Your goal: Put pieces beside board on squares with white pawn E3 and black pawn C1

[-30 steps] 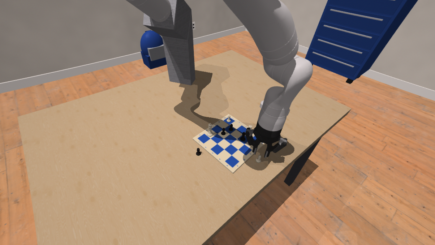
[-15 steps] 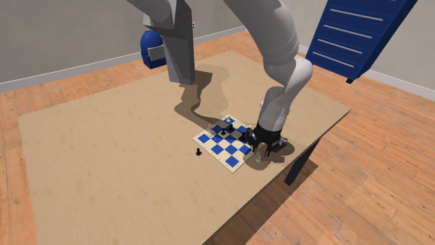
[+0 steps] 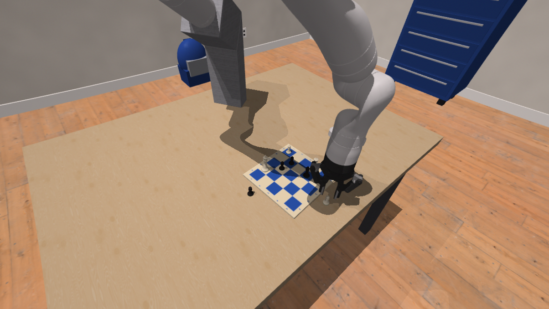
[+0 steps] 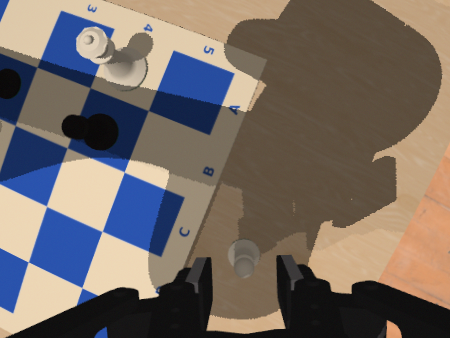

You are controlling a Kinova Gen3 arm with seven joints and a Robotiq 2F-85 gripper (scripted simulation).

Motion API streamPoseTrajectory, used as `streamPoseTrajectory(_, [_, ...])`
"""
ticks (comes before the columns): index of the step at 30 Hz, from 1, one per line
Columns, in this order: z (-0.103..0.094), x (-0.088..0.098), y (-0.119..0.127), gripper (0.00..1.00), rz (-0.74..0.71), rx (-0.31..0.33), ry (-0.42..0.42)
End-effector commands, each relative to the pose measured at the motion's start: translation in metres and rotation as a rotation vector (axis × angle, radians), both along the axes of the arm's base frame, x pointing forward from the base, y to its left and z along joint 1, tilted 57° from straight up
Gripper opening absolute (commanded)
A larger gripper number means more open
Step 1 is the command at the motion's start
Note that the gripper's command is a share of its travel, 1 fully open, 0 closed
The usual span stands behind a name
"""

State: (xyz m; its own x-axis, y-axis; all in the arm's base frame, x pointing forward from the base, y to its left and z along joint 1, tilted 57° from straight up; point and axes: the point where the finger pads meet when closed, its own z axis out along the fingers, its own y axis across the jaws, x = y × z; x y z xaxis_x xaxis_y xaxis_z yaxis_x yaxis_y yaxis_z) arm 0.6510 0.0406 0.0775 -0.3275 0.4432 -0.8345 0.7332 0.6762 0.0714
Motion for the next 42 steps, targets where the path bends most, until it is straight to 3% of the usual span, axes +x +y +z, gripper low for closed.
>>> streamPoseTrajectory(1, [0.0004, 0.0001, 0.0013, 0.34, 0.002, 0.001, -0.001])
streamPoseTrajectory(42, [-0.0064, 0.0076, -0.0061, 0.34, 0.002, 0.001, -0.001])
